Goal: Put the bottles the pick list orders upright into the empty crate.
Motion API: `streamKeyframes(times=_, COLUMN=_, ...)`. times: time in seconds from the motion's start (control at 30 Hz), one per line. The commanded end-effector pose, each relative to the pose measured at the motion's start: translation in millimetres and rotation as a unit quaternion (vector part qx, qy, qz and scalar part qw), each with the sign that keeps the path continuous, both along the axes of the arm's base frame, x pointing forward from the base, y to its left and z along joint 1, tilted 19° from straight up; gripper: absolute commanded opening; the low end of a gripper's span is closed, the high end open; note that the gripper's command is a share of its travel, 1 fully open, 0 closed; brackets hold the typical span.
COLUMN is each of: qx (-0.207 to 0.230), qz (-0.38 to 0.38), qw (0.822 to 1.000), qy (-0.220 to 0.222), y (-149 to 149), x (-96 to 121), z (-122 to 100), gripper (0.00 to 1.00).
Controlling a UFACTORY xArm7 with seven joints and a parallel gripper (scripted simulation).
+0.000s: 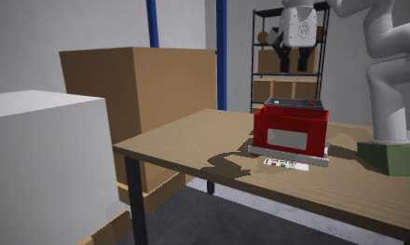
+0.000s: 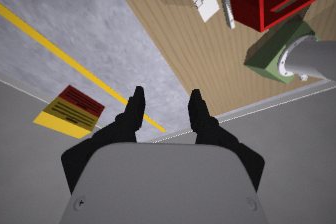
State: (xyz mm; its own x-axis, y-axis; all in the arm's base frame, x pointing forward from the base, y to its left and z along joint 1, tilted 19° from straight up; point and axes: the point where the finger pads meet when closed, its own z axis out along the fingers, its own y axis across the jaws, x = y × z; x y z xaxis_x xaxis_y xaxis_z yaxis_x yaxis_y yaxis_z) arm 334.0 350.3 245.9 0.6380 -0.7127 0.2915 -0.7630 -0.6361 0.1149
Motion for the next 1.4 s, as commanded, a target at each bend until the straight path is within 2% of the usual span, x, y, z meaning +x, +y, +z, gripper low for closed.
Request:
streamKeyframes(times=0.0, qx=0.001, qz=-0.009, qw=1.0, qy=-0.006, y=0.5, x=-1.2, z=1.4, gripper=0.65)
streamKeyframes(times=0.53, qx=0.001, qz=-0.009, qw=1.0, qy=-0.006, y=0.5, x=-1.1, z=1.4, gripper=0.65)
streamKeyframes(times=0.67, qx=-0.007, qz=0.055, qw=0.998, qy=0.013, y=-3.7, x=1.3, z=-18.0, gripper=0.65)
streamKeyframes(times=0.73, qx=-0.007, qz=0.055, qw=0.998, qy=0.013, y=-3.7, x=1.3, z=-18.0, gripper=0.65)
streamKeyframes(times=0.97, qx=-0.018, qz=0.154, qw=0.987, qy=0.044, y=-11.1, x=5.5, z=-51.9, gripper=0.65)
streamKeyframes(times=1.23, qx=-0.031, qz=0.251, qw=0.964, qy=0.076, y=-19.6, x=10.4, z=-90.7, gripper=0.65)
streamKeyframes(times=1.3, qx=-0.031, qz=0.251, qw=0.964, qy=0.076, y=-19.6, x=10.4, z=-90.7, gripper=0.65)
streamKeyframes(times=1.33, qx=-0.034, qz=0.287, qw=0.953, qy=0.086, y=-20.6, x=11.0, z=-95.5, gripper=0.65)
streamKeyframes(times=1.37, qx=-0.035, qz=0.296, qw=0.95, qy=0.09, y=-21.7, x=11.6, z=-100.4, gripper=0.65)
